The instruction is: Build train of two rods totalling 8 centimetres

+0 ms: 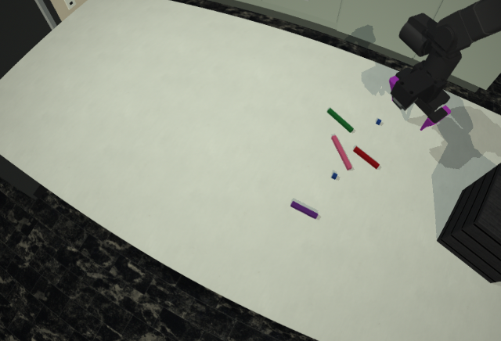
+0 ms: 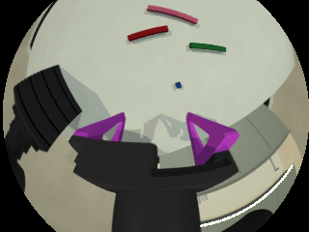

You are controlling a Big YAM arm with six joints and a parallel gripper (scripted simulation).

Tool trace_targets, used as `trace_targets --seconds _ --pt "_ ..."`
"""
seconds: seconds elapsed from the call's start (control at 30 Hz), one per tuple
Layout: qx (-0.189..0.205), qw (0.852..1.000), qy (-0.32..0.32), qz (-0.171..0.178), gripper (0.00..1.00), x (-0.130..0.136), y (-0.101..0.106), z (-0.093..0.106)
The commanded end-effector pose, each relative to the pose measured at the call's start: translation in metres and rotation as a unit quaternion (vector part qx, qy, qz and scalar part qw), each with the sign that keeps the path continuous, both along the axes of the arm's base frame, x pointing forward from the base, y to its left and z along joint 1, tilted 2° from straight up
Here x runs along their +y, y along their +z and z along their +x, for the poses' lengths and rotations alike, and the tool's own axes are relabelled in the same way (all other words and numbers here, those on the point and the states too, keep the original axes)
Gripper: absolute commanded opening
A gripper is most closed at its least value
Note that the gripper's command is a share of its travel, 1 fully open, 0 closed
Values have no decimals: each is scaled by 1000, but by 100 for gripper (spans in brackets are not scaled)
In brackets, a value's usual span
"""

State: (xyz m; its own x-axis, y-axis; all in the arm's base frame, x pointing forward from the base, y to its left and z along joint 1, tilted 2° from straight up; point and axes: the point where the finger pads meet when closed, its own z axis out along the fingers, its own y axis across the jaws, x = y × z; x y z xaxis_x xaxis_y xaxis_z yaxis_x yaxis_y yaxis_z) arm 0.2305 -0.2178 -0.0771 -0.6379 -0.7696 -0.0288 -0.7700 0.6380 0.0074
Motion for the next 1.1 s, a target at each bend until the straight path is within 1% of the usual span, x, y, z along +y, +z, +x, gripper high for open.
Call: trace_targets --seconds 0.0,0.07,0.13,0.17,0.27,0.3,0.33,0.43,0.47,0.53,0.57,0.6,0.67,0.7,0.77,0.83,0.93,1.07 --pt "-16 997 78 -12 100 8 6 9" --pt "-16 997 78 -12 100 8 6 9" --pt "-8 997 75 -3 100 9 -1 4" --pt "-17 991 129 -13 100 18 6 12" --pt "-16 991 129 -12 100 18 6 11" --pt "-12 992 126 -7 100 18 2 8" --pt "-18 985 174 -13 100 27 6 13" --pt "-18 985 174 -13 100 27 6 13" --pt "-18 977 211 -14 100 35 6 14" --pt "-18 977 211 -14 100 35 6 14" --pt "-19 970 241 -14 100 41 6 15" --pt "-18 970 241 -13 100 42 5 15" --pt "-20 960 278 -14 100 49 6 16" --pt "-20 958 286 -15 100 51 6 16" --pt "-15 957 290 -8 100 53 2 13" --pt "-14 960 279 -8 100 48 1 9" --pt "-16 959 284 -11 100 48 2 14" --pt "-16 958 285 -10 100 49 2 14"
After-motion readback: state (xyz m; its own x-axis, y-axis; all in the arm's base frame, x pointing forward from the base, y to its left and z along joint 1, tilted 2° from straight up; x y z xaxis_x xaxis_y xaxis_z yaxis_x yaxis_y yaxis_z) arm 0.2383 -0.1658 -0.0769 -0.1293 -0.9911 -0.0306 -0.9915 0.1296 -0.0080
